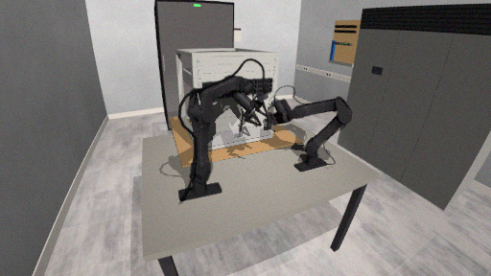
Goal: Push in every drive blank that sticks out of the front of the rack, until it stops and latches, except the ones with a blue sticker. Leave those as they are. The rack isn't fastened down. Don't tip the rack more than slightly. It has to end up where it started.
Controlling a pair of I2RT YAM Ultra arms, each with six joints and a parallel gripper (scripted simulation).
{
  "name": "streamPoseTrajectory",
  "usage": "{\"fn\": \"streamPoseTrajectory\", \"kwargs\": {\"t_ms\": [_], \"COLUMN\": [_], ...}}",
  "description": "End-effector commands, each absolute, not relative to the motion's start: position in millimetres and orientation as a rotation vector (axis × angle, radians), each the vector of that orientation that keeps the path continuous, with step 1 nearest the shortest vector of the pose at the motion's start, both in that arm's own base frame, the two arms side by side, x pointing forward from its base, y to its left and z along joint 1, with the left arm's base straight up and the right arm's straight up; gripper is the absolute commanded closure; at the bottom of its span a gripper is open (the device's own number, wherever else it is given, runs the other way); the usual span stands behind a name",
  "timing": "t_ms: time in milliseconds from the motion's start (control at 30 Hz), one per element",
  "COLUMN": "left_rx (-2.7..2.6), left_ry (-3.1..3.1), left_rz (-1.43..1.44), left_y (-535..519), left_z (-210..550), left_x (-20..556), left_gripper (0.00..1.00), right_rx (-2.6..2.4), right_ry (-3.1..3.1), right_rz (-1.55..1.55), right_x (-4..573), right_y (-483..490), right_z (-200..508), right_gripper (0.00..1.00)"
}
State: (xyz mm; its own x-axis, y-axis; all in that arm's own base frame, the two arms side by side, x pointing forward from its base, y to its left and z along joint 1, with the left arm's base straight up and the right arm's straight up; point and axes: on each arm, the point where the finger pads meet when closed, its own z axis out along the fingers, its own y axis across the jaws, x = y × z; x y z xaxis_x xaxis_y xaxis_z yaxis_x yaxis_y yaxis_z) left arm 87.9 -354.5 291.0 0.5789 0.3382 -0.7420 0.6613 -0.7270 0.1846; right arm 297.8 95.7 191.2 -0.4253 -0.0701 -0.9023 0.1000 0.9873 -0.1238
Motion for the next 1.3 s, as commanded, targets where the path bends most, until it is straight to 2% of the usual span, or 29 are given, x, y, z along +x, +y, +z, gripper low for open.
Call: {"fn": "streamPoseTrajectory", "kwargs": {"t_ms": [0, 1100, 1267], "left_rx": [2.355, 2.354, 2.358], "left_ry": [0.788, 0.788, 0.783], "left_rz": [-0.971, -0.974, -0.964], "left_y": [-354.5, -354.5, -355.0], "left_z": [296.1, 296.3, 295.5], "left_x": [87.5, 87.2, 53.5], "left_gripper": [0.0, 0.0, 0.0], "right_rx": [0.034, 0.127, 0.233], "right_ry": [1.986, 1.985, 1.981], "right_rz": [-0.175, -0.235, -0.304], "right_x": [299.1, 306.8, 312.3], "right_y": [96.5, 68.2, 35.1], "right_z": [198.1, 198.1, 198.1], "right_gripper": [0.0, 0.0, 0.0]}}
